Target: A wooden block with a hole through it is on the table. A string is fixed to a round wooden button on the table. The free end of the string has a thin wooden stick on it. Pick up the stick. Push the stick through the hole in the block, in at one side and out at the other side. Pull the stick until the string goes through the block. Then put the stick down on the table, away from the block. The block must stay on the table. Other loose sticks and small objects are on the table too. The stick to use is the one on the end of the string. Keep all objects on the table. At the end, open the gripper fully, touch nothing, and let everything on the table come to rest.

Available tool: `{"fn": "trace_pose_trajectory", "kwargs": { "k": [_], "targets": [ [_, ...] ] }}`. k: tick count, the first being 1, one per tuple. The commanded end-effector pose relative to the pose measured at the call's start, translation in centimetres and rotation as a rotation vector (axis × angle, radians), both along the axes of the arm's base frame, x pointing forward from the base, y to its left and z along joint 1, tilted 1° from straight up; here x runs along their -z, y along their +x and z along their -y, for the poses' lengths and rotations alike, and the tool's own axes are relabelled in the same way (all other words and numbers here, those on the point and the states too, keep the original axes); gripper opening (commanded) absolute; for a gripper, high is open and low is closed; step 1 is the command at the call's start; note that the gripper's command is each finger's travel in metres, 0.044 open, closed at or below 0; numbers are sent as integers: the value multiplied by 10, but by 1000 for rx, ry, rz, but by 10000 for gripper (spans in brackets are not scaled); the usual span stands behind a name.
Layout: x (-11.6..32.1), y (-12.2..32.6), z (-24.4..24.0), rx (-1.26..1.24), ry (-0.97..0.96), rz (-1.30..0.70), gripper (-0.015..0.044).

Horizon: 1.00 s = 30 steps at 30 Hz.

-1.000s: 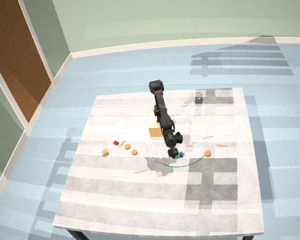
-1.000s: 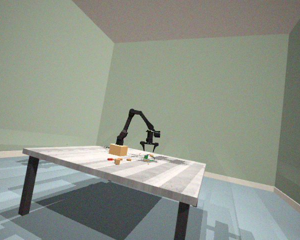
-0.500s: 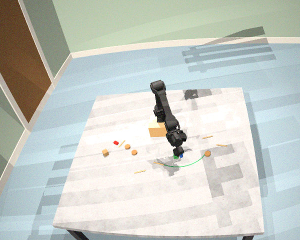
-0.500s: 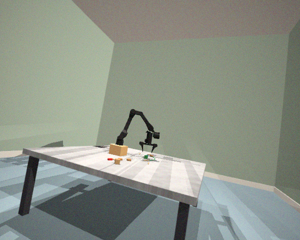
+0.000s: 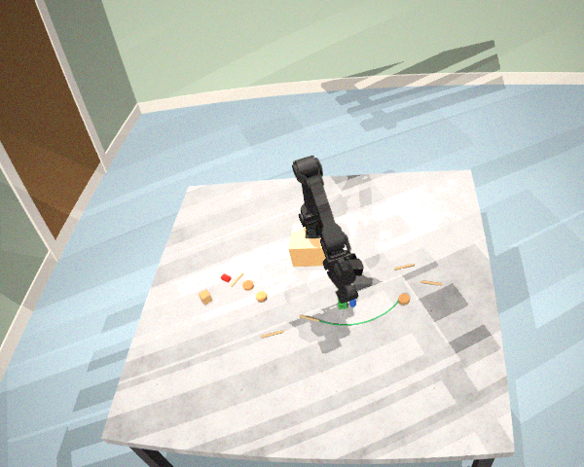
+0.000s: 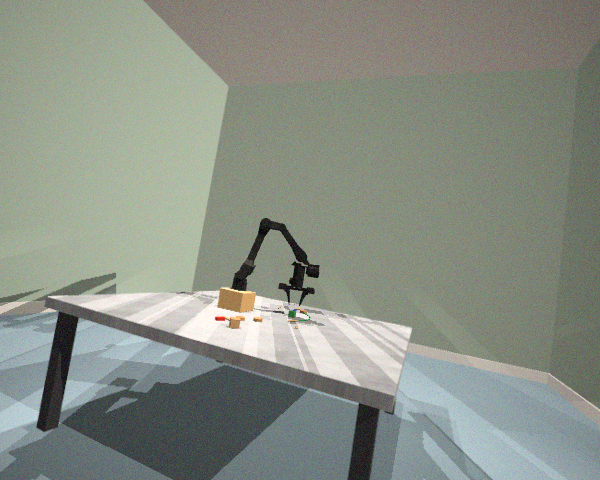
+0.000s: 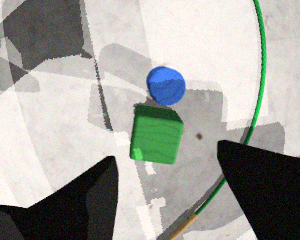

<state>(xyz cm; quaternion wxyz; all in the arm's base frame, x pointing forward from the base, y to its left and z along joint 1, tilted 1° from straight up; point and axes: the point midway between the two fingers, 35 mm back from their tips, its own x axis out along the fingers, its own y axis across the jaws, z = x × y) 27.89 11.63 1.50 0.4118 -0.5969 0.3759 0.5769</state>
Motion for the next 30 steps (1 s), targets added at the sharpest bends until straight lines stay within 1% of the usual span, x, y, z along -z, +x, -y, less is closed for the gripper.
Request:
{"fn": "trace_pose_trajectory", "kwargs": {
  "k": [1, 5, 14, 30],
  "targets": [
    [0, 0, 0, 0, 0, 0, 241],
    [0, 0, 0, 0, 0, 0, 241],
    [0, 0, 0, 0, 0, 0, 5],
    [0, 0, 0, 0, 0, 0, 0]
  ]
}}
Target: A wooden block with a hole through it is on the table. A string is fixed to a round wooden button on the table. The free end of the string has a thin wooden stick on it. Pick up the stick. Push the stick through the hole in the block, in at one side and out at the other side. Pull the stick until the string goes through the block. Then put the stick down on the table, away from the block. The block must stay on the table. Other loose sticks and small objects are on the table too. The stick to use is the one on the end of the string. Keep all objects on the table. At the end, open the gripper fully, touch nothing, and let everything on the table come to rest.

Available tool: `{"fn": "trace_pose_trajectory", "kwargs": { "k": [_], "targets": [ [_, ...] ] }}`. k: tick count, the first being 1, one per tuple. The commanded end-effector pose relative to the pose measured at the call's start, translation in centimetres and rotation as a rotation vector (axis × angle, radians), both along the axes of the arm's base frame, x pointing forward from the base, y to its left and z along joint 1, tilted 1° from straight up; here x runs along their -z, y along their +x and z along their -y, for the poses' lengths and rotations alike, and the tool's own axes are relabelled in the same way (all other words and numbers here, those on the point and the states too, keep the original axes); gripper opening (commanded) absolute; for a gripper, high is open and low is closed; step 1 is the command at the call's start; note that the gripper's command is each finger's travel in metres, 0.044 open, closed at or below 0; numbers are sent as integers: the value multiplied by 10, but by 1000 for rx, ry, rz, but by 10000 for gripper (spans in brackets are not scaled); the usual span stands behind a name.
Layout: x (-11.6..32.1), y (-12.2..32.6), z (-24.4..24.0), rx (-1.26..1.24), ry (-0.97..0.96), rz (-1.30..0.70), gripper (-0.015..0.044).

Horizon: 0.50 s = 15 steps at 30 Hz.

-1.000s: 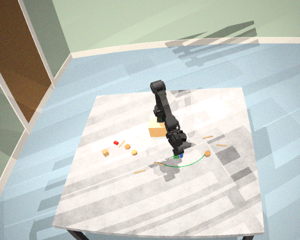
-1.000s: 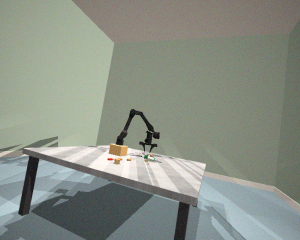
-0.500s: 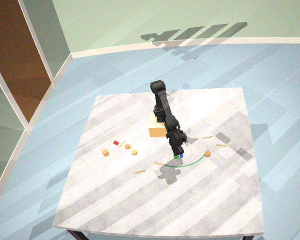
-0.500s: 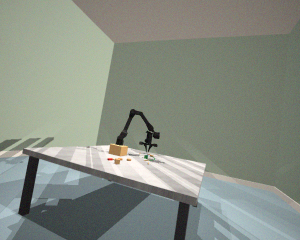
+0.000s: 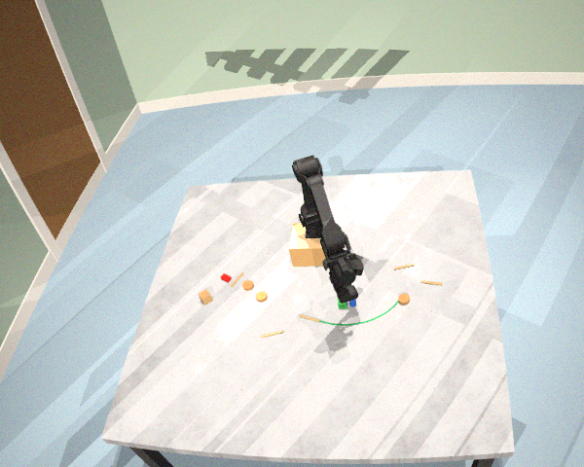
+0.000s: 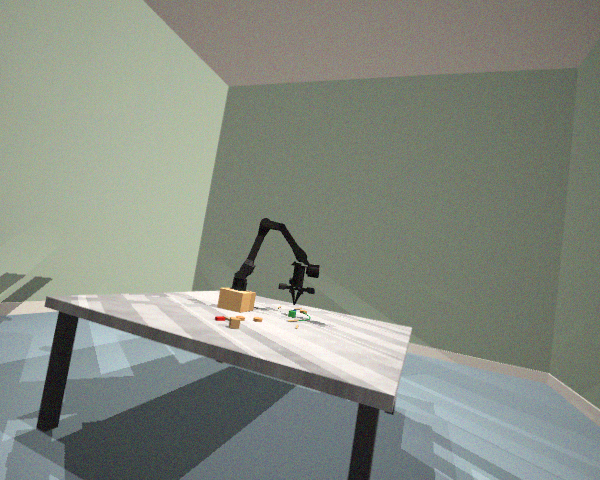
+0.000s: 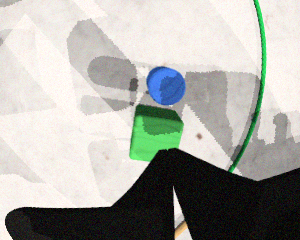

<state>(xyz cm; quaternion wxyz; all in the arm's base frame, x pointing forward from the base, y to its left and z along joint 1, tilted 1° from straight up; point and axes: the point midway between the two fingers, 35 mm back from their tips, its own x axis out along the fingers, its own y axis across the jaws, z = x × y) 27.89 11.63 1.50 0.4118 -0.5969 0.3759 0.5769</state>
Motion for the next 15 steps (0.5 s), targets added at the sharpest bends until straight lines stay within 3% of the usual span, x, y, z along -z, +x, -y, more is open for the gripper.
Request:
{"fn": "trace_pose_trajectory", "kwargs": {
  "k": [1, 4, 13, 15],
  "targets": [
    [0, 0, 0, 0, 0, 0, 0],
    [0, 0, 0, 0, 0, 0, 0],
    [0, 0, 0, 0, 0, 0, 236],
    [0, 0, 0, 0, 0, 0, 241]
  ]
}}
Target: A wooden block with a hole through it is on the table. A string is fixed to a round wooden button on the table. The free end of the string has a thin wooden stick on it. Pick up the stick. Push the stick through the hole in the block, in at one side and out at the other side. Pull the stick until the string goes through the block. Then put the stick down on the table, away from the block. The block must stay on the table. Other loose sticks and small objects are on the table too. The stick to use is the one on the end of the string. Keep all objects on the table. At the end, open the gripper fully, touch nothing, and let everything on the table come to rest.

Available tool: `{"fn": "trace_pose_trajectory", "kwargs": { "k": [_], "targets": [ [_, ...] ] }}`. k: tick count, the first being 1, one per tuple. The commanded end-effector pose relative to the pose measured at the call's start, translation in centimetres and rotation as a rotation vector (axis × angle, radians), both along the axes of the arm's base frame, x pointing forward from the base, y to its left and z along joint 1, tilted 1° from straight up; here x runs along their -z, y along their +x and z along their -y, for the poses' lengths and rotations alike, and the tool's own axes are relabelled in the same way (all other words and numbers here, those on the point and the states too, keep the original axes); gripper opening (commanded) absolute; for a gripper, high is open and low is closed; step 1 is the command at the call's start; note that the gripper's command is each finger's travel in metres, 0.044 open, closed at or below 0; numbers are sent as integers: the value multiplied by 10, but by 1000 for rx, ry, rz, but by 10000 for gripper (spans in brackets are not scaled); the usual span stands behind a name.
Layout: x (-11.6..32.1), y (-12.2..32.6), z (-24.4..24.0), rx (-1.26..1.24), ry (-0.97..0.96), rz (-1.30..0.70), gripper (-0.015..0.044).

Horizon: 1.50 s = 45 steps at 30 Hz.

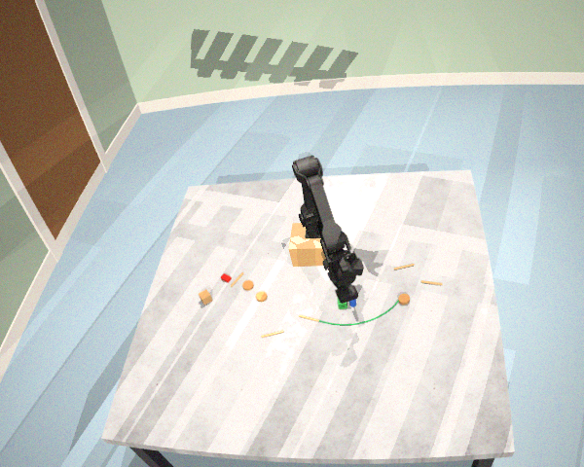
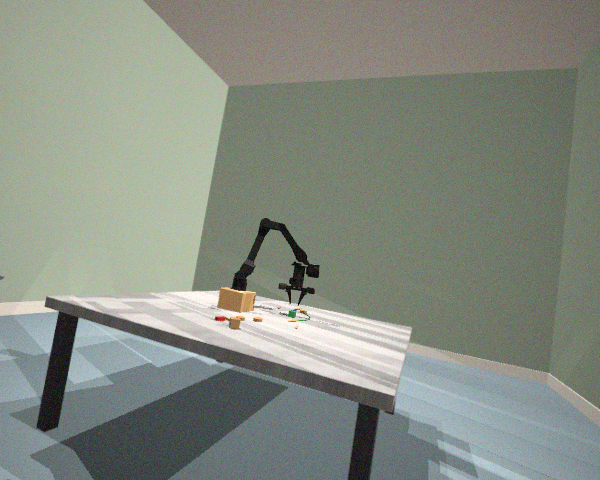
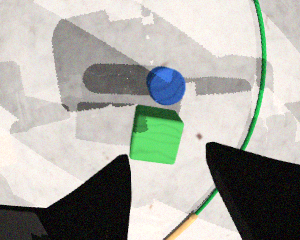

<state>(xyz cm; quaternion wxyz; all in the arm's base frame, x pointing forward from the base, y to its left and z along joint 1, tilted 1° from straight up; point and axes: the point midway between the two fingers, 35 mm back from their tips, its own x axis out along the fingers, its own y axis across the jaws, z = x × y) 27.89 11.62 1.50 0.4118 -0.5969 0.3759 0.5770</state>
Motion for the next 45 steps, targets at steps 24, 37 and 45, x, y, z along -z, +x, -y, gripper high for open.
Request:
{"fn": "trace_pose_trajectory", "kwargs": {
  "k": [24, 37, 45],
  "targets": [
    [0, 0, 0, 0, 0, 0, 0],
    [-1, 21, 23, 1121, 55, -26, 315],
    [-2, 34, 40, 1835, 92, -40, 440]
  ]
}}
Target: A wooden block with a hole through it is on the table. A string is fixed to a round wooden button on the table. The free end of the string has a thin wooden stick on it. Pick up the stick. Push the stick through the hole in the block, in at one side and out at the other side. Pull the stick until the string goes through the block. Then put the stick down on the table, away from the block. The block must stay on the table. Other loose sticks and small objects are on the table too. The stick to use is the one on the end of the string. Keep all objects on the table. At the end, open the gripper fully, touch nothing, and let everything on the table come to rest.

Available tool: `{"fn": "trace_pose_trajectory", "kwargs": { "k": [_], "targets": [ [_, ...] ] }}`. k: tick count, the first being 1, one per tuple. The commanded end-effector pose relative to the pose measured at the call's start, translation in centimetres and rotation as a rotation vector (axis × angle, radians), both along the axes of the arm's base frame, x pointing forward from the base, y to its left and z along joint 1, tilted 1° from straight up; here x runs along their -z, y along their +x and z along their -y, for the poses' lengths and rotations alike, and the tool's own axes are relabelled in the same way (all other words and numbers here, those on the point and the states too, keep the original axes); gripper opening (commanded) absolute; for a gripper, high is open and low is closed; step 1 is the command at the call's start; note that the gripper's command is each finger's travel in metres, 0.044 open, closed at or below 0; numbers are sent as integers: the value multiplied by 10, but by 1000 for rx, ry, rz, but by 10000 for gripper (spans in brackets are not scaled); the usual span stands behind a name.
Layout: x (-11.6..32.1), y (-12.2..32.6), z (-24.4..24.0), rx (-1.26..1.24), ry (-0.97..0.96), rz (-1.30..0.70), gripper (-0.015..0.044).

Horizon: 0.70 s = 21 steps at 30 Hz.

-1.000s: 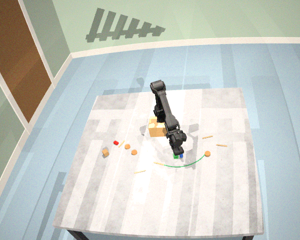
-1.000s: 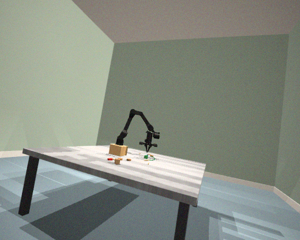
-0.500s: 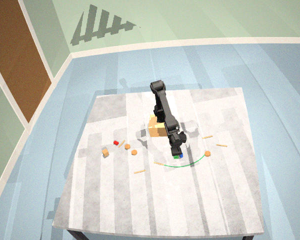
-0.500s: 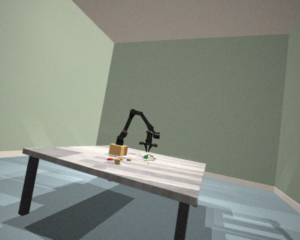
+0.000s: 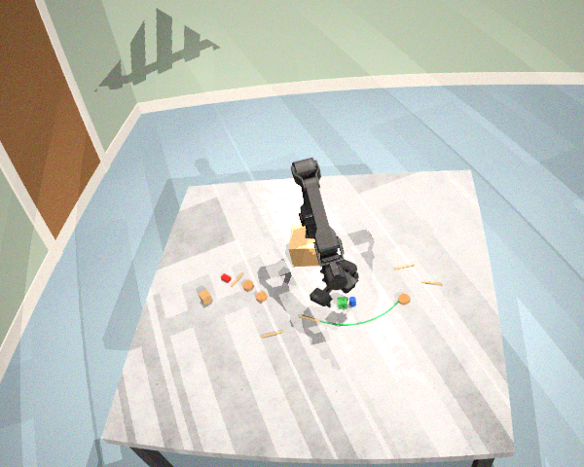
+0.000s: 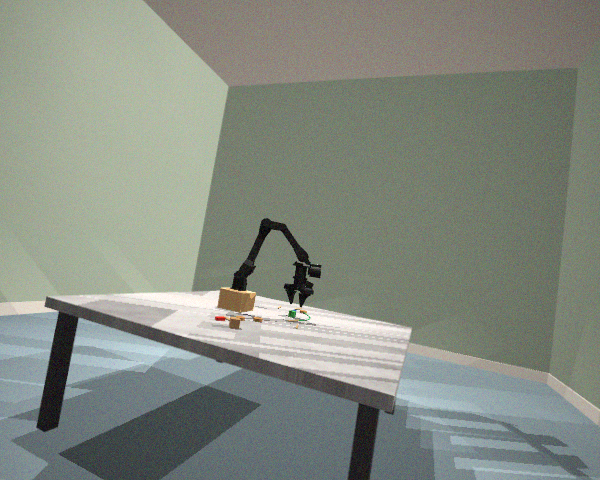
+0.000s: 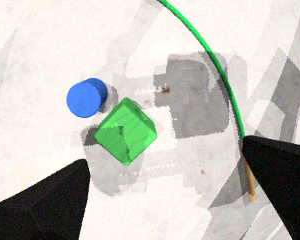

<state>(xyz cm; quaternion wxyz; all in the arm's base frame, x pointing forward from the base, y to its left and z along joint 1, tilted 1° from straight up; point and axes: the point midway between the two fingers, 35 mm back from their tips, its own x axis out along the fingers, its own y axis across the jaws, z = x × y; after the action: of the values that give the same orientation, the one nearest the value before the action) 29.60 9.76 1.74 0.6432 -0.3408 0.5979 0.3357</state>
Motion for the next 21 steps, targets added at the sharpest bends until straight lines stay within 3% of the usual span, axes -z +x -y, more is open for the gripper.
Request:
{"fn": "trace_pose_trajectory", "kwargs": {
  "k": [1, 21],
  "targets": [
    [1, 19, 24, 933, 48, -25, 440],
    [0, 35, 52, 2022, 110, -42, 440]
  ]
}}
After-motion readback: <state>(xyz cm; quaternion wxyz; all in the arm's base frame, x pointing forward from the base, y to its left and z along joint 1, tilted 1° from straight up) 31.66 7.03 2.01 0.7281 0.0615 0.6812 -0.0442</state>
